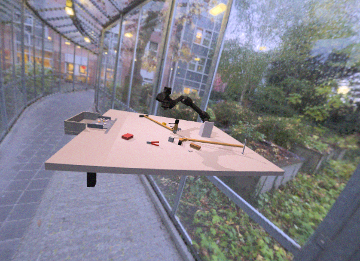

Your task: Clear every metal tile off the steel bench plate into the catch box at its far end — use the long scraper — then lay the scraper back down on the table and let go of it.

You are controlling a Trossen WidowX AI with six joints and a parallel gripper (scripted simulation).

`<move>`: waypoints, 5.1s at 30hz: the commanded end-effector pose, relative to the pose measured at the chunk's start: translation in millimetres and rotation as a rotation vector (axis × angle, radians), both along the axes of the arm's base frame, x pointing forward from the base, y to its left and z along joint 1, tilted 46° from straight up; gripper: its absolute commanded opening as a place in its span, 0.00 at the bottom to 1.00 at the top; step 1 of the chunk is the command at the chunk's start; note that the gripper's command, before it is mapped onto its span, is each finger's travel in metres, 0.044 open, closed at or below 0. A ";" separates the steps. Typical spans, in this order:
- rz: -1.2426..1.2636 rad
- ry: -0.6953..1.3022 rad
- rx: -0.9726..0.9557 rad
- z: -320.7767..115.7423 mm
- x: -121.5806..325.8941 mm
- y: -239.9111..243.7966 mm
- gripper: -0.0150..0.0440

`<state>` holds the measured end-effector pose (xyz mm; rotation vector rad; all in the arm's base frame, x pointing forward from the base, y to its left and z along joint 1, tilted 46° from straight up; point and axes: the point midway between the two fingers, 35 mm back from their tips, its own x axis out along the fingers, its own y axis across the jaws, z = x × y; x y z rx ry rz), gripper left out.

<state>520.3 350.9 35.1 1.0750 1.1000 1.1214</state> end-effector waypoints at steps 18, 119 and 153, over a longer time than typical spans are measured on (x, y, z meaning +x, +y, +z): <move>-0.075 -0.283 -0.247 -32.3 3.1 4.9 0.25; 1.941 -1.343 -1.095 -111.6 -143.6 -134.1 0.25; 3.049 -1.150 -0.097 -51.0 -191.6 -201.0 0.25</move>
